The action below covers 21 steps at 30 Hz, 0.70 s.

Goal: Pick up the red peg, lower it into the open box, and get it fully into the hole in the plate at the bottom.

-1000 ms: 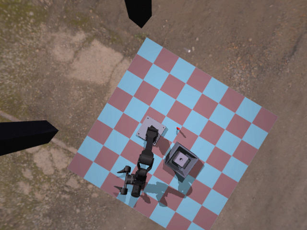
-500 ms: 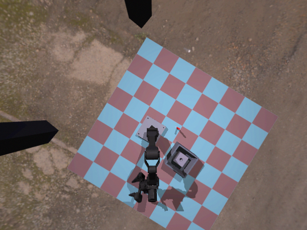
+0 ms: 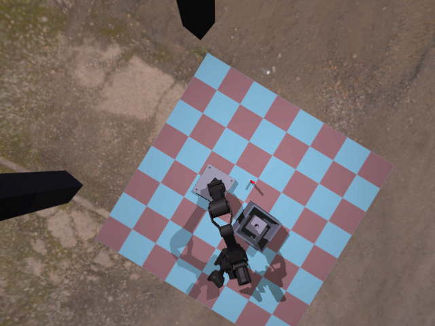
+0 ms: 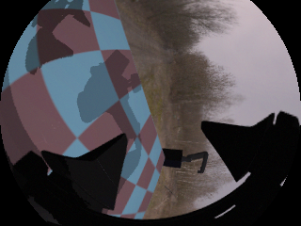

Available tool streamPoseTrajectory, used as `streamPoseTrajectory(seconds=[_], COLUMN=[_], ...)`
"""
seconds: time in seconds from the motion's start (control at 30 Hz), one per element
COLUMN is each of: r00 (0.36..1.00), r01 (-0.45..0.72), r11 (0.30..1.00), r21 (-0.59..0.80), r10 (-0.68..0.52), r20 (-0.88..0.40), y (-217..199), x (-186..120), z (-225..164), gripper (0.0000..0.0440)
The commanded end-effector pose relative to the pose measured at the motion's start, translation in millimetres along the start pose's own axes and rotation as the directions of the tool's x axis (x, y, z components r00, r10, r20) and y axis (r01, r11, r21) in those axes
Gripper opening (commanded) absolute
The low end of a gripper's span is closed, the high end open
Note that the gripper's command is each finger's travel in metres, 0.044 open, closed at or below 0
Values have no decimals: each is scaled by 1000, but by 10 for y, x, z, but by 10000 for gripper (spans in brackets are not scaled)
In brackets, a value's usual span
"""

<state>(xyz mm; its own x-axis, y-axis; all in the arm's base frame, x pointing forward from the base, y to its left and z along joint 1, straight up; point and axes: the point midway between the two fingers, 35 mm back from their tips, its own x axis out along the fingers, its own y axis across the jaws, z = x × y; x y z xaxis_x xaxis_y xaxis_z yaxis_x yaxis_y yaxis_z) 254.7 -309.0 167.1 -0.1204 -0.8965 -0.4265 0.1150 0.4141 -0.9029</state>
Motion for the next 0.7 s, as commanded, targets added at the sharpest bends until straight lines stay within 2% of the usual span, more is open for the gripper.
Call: streamPoseTrajectory(seconds=[0.0,0.3,0.67], r00=[997,949,824], r01=[-43,-249,-542], r11=[995,937,780], r21=[89,244,313], r10=[36,186,422], r20=[75,253,377], y=[28,322,799], x=[-290,-1128,-2139], z=[134,341,177], gripper=[440,440,440])
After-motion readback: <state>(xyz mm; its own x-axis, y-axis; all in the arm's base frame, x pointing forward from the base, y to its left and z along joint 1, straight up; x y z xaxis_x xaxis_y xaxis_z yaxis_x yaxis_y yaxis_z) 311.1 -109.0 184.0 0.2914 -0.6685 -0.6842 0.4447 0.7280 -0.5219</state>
